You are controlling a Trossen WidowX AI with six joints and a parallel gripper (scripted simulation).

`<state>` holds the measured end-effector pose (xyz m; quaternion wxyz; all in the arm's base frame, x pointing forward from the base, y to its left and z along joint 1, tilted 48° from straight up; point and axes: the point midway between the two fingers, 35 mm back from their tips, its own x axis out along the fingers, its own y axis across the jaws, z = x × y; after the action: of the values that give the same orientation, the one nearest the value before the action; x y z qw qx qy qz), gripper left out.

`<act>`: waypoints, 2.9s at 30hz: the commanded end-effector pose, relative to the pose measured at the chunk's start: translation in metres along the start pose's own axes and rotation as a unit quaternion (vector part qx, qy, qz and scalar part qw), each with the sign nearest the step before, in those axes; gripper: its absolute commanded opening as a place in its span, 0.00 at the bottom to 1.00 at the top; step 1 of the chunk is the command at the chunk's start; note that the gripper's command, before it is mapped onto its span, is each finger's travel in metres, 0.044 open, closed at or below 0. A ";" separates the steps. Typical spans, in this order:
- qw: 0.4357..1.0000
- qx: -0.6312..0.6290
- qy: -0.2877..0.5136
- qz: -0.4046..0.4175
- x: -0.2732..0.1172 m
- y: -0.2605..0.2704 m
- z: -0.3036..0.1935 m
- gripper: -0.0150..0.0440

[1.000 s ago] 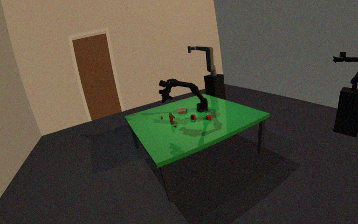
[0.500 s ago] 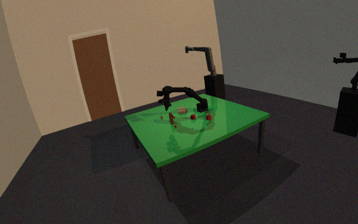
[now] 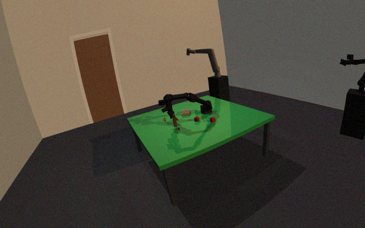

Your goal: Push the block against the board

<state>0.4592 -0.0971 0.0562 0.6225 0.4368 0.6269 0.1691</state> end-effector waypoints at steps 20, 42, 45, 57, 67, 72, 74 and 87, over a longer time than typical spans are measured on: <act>1.000 0.016 0.005 -0.016 -0.007 0.006 -0.026 0.25; 0.999 0.027 0.011 -0.030 -0.006 0.009 -0.042 0.25; 0.999 0.027 0.009 -0.029 -0.007 0.009 -0.037 0.25; 0.999 0.024 0.002 -0.026 -0.006 0.008 -0.017 0.25; 1.000 0.021 -0.004 -0.023 -0.005 0.007 -0.003 0.25; 0.998 0.016 -0.035 -0.041 -0.036 0.009 -0.005 0.25; 0.997 0.014 -0.053 -0.049 -0.052 0.011 -0.005 0.25; 0.997 0.014 -0.055 -0.050 -0.054 0.011 -0.005 0.25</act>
<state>0.4501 -0.1289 0.0988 0.6579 0.4213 0.6149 0.1077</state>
